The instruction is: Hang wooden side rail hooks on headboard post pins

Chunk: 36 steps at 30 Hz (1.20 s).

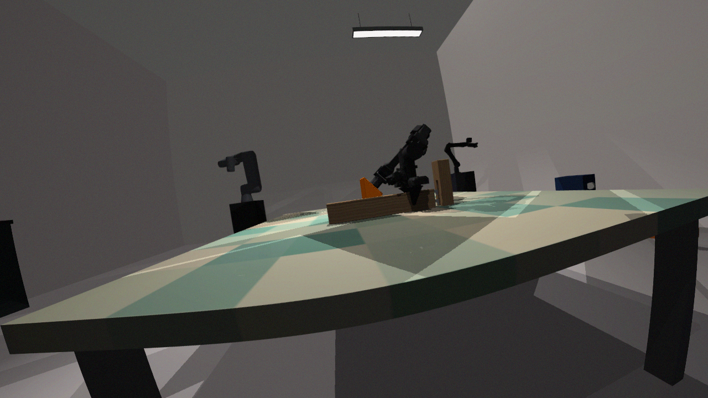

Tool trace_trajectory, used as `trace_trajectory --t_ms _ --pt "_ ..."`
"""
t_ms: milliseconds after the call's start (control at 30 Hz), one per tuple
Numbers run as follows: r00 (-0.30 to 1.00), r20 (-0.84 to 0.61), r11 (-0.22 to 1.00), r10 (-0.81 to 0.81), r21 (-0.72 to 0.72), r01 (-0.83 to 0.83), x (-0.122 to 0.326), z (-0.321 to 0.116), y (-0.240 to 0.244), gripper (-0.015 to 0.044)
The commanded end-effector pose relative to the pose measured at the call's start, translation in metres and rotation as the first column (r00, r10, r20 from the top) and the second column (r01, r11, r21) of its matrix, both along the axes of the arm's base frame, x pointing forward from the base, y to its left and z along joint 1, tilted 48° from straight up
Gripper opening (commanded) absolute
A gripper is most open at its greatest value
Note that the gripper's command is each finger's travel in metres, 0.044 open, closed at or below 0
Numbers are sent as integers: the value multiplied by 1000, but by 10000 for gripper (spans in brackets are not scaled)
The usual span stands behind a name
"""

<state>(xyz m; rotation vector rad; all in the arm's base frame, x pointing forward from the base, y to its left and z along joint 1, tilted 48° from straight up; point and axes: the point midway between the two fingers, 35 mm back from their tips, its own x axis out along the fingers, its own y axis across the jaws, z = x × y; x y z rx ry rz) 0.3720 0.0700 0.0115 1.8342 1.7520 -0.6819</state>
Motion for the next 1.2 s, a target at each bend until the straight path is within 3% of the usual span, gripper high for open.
trace_trajectory --t_ms 0,1167 --pt "1000 -2 1000 0 5 0 -2 1 1 0" --pt "1000 10 1000 6 -1 -6 -12 1 1 0"
